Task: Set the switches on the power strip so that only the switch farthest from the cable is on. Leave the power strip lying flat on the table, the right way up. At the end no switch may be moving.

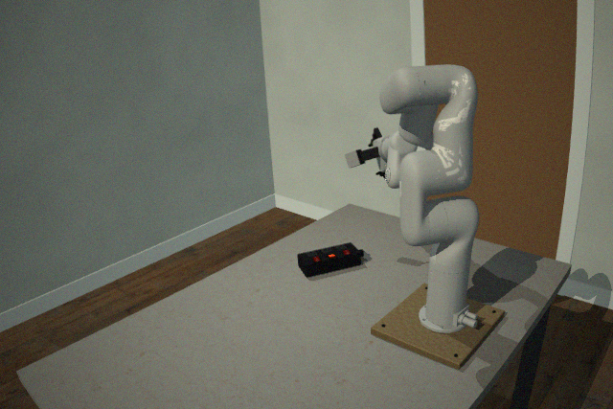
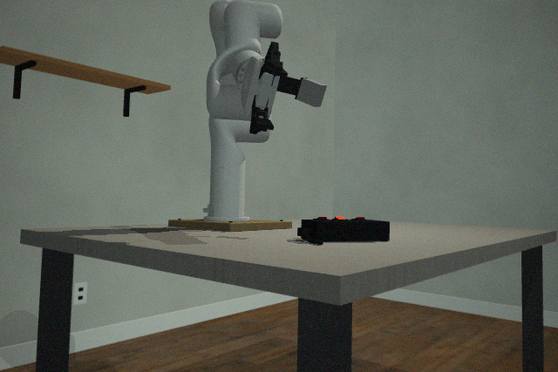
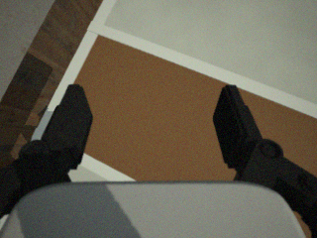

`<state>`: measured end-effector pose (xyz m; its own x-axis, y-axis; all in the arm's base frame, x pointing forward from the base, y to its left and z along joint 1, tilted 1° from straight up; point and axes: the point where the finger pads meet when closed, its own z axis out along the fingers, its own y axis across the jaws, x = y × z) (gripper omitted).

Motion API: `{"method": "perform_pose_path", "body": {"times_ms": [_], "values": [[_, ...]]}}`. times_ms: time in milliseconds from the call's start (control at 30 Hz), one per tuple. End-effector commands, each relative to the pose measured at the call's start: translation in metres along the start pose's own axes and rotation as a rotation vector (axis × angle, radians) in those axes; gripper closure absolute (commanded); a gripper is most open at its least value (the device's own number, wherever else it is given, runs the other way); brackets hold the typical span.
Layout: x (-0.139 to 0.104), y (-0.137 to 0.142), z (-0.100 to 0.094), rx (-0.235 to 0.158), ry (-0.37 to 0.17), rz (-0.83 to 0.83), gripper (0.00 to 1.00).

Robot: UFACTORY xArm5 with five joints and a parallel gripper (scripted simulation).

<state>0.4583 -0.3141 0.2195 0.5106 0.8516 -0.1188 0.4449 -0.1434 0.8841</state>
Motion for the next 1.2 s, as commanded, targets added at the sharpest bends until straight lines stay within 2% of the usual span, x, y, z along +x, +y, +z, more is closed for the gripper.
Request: {"method": "perform_pose_path", "body": {"times_ms": [0,667,767,867,900,933,967,1000,1100,1167], "values": [[0.0,0.002,0.0,-0.004,0.0,0.0,0.0],[0.006,0.002,-0.003,-0.001,0.009,0.019,0.0],[0.026,0.0,-0.015,0.012,0.043,0.088,0.0],[0.061,-0.005,-0.037,0.043,0.101,0.212,0.0],[0.061,-0.005,-0.037,0.043,0.101,0.212,0.0],[0.075,-0.008,-0.047,0.058,0.124,0.265,0.0],[0.075,-0.008,-0.047,0.058,0.124,0.265,0.0],[0.089,-0.012,-0.058,0.077,0.148,0.321,0.0],[0.089,-0.012,-0.058,0.077,0.148,0.321,0.0],[0.119,-0.023,-0.083,0.124,0.196,0.441,0.0]]}}
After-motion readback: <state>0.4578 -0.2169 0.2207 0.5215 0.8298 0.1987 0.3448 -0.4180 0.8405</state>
